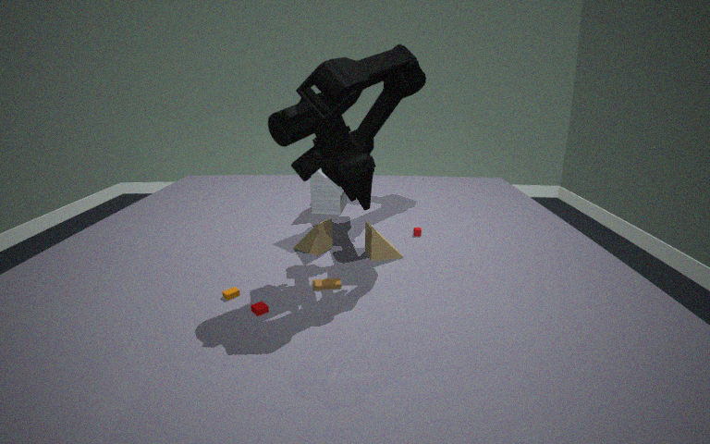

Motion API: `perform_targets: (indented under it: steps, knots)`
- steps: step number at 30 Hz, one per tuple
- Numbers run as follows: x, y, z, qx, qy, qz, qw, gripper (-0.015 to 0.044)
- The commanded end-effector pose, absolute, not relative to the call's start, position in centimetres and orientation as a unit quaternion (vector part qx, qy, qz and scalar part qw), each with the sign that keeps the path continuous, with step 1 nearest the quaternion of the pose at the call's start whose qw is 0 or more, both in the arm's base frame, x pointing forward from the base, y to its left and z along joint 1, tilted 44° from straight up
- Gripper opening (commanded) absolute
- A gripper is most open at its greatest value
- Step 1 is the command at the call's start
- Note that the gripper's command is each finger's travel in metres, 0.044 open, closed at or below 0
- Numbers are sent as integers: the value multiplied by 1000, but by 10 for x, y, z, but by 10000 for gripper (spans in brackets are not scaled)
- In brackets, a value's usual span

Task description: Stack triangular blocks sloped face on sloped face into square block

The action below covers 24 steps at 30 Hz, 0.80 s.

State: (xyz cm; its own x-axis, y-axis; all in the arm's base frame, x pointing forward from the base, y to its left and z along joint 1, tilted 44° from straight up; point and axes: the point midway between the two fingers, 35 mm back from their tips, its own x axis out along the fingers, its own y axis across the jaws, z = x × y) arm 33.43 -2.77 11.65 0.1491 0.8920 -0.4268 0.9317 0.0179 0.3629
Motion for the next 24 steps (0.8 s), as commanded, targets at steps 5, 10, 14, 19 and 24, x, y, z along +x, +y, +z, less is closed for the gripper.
perform_targets:
  steps: [5, 10, 14, 19, 24]
  knots:
    - [331, -9, 110, 709, 667, -51, 223, 440]
    - [331, -9, 110, 709, 667, -51, 223, 440]
    - [332, -6, 108, 708, 668, -52, 224, 440]
    - [333, 1, 105, 706, 669, -53, 225, 440]
    - [335, 9, 101, 705, 670, -53, 227, 440]
